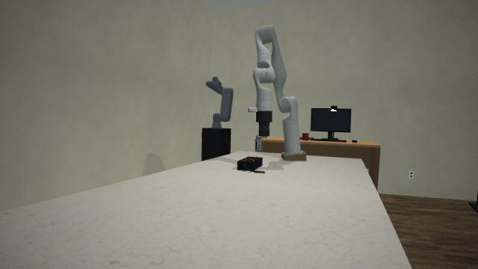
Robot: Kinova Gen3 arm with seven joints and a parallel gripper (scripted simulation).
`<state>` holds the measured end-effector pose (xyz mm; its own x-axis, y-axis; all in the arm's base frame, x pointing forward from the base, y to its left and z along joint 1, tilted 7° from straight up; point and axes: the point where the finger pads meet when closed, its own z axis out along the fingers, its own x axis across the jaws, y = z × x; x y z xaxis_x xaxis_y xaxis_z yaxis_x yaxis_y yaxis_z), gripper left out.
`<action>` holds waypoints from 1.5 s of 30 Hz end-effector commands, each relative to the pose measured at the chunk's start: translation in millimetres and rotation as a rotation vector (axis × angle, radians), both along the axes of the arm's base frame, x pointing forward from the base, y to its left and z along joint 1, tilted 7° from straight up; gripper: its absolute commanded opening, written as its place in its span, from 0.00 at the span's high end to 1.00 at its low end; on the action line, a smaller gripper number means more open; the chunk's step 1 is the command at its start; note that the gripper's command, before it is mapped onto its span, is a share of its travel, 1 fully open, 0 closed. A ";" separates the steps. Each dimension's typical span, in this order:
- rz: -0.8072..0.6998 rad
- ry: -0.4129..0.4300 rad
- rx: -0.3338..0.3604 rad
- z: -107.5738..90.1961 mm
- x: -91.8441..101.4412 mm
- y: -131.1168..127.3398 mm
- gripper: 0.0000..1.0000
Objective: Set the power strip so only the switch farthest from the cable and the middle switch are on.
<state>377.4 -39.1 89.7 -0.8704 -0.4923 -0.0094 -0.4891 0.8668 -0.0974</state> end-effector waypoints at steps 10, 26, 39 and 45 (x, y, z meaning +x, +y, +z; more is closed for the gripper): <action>0.000 -0.002 0.000 0.5 0.5 0.1 0.00; 0.000 -0.002 0.000 0.5 0.5 0.1 0.00; 0.000 -0.002 0.000 0.5 0.5 0.1 0.00; -0.093 -0.011 -0.007 17.9 6.9 -0.4 0.00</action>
